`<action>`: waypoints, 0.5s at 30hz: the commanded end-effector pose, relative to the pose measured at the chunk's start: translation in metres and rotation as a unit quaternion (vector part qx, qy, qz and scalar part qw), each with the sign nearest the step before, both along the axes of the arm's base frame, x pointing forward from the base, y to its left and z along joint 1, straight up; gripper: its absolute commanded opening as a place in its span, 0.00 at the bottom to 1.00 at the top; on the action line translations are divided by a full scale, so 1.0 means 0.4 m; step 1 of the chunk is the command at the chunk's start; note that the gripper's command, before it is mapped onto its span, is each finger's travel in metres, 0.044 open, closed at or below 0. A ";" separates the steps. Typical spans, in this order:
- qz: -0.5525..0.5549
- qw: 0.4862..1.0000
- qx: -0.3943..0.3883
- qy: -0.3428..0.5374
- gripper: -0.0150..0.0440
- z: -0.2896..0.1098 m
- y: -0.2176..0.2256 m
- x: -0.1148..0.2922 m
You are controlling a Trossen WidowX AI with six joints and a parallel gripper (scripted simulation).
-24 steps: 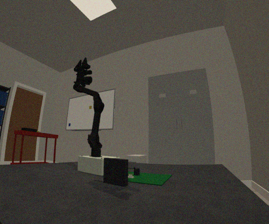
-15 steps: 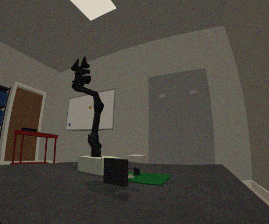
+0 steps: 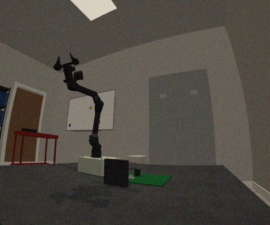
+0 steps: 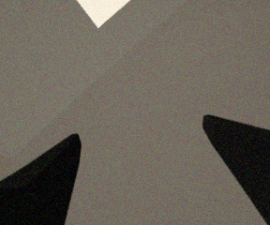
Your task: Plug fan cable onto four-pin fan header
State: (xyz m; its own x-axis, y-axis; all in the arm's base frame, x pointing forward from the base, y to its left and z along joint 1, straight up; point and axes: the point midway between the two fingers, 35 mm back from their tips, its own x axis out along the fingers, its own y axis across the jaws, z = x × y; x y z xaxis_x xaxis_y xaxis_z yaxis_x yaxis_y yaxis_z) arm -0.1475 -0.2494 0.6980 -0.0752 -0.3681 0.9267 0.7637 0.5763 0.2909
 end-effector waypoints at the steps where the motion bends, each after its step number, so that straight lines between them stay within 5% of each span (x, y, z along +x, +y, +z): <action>1: 0.086 0.994 0.047 -0.052 1.00 -0.045 -0.098 0.035; 15: 0.370 0.870 0.254 -0.206 1.00 -0.271 -0.394 0.360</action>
